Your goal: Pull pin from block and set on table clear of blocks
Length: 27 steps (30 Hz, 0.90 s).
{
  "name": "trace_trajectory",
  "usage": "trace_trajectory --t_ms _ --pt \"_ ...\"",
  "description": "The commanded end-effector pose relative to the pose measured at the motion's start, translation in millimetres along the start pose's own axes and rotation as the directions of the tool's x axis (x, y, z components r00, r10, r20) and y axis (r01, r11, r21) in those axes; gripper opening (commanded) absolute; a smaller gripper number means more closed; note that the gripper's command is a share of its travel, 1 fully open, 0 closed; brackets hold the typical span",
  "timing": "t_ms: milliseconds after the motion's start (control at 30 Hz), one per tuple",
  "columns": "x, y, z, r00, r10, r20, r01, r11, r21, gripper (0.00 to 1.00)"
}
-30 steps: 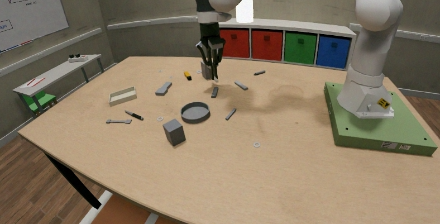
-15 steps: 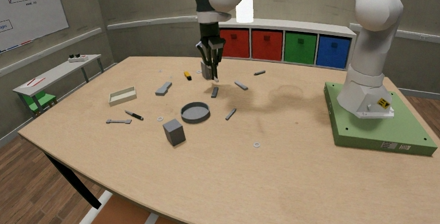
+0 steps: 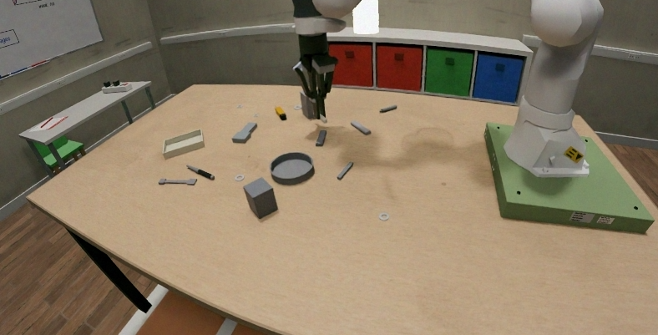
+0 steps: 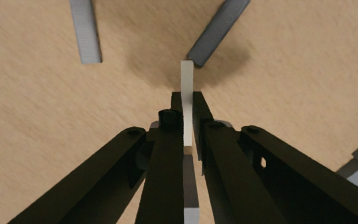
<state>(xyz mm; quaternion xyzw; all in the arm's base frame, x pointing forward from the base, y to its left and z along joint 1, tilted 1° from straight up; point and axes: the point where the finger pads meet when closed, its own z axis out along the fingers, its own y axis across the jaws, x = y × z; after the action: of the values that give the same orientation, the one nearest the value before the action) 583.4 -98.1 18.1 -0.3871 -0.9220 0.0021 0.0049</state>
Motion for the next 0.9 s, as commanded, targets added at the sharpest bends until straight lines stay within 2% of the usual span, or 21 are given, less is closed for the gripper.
trace_trajectory --t_ms 0,133,333,733,867 --pt "0 -1 0.5 1.000 -0.017 -0.002 0.017 1.000 0.002 0.10" --pt "0 1 0.5 1.000 -0.017 -0.002 0.018 1.000 0.002 0.10" --pt "4 20 1.1 1.000 -0.028 -0.001 0.028 1.000 0.003 0.10" --pt "4 22 1.1 1.000 -0.028 -0.001 0.028 1.000 0.003 0.10" --pt "6 31 1.3 1.000 -0.020 -0.001 0.020 1.000 0.004 0.10"
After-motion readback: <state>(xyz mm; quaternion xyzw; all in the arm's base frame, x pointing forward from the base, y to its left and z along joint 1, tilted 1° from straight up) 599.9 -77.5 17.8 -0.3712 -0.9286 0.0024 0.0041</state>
